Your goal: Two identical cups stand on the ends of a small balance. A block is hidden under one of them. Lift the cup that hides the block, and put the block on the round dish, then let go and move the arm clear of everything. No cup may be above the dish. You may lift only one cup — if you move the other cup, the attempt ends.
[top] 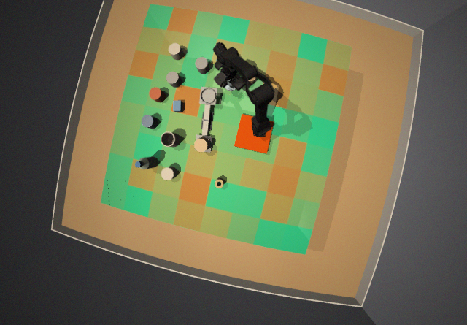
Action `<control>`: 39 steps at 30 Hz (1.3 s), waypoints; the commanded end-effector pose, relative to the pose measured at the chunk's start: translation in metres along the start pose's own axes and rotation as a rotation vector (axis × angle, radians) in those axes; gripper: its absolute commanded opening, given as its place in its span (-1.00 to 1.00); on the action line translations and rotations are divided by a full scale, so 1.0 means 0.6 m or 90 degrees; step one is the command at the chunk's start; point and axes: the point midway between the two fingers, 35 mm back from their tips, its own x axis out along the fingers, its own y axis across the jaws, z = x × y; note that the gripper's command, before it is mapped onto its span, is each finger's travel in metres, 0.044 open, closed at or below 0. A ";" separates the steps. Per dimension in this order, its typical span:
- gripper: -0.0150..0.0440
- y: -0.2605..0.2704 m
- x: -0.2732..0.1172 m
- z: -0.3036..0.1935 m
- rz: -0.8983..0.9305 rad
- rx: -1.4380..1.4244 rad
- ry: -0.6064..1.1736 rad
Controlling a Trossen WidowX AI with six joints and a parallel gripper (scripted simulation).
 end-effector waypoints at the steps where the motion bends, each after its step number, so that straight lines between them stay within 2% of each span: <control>1: -0.49 -0.001 0.005 0.001 -0.004 -0.002 -0.002; 16: -0.49 -0.001 0.039 0.001 -0.004 -0.002 -0.002; 33: 1.00 -0.004 0.015 -0.001 -0.005 0.000 0.001; 36: 1.00 -0.002 -0.049 0.000 -0.004 -0.002 -0.001; 39: 1.00 -0.001 -0.065 0.000 -0.004 -0.002 -0.002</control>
